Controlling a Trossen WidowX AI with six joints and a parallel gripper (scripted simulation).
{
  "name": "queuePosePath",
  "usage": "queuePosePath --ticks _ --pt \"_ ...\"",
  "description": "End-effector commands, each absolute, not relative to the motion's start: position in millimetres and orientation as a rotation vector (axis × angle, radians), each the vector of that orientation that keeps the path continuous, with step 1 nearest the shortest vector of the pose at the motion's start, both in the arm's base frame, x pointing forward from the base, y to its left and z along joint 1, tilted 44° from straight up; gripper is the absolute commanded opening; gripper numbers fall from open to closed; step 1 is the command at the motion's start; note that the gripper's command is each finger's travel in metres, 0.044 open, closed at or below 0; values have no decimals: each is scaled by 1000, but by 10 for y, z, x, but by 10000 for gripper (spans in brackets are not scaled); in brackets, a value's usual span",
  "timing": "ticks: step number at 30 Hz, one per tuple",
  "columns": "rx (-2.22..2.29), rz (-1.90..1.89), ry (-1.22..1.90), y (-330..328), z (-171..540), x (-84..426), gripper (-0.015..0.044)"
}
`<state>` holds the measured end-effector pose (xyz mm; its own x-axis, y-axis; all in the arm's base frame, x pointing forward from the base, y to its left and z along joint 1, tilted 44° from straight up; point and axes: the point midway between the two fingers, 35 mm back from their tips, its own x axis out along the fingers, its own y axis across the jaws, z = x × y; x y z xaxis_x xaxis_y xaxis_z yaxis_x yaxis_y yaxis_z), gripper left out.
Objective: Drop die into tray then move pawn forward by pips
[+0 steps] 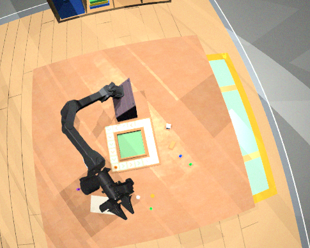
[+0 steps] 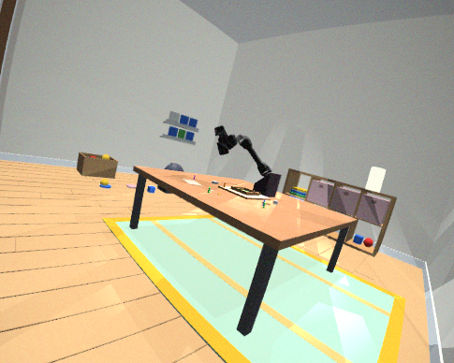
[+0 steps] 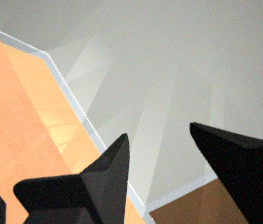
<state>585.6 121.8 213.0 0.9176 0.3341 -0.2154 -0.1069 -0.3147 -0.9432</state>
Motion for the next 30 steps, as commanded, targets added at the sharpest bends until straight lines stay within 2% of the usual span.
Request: queuePosePath --ticks 1,15,30 --pt "-1554 597 65 1476 1423 5735 275" --pt "-869 649 756 2089 -109 4931 275" --pt "-432 152 1357 2223 -1247 3631 275"
